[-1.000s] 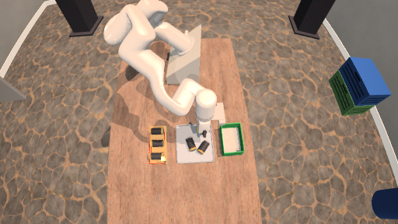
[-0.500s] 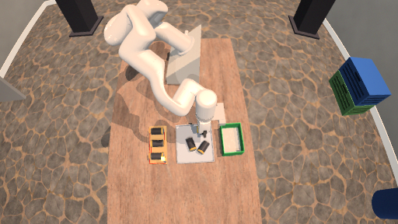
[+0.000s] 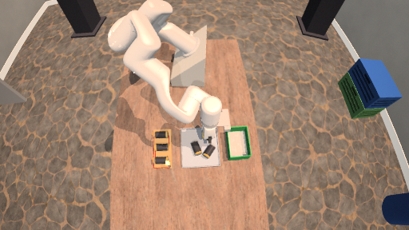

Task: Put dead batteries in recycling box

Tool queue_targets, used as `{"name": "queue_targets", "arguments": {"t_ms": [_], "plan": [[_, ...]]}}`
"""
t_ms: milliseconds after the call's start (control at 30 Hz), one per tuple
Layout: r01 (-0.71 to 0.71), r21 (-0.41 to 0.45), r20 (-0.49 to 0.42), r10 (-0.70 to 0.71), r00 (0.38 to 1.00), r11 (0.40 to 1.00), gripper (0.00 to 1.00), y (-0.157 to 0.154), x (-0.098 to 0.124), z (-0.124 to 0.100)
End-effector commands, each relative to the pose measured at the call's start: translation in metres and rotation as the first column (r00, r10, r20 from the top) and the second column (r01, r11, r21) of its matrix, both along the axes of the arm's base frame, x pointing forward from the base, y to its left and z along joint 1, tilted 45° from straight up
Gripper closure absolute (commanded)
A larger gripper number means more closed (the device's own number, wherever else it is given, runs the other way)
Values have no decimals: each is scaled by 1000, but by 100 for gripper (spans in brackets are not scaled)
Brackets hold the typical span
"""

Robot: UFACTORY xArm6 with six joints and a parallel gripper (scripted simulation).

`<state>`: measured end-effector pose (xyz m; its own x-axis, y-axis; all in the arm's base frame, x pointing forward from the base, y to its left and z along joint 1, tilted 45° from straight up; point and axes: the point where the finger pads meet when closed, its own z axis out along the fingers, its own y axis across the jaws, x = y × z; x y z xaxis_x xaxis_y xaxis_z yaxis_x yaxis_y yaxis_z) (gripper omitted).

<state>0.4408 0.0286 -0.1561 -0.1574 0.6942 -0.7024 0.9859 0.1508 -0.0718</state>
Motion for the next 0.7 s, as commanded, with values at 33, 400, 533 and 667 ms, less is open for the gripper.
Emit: {"name": "queue_targets", "arguments": {"t_ms": [33, 400, 533, 667], "plan": [[-3, 2, 5, 3, 1000, 1000, 72, -9, 4, -10], [-3, 2, 5, 3, 1000, 1000, 72, -9, 4, -10], [-3, 2, 5, 3, 1000, 1000, 49, -9, 4, -10], [-3, 2, 5, 3, 1000, 1000, 49, -9, 4, -10]]}}
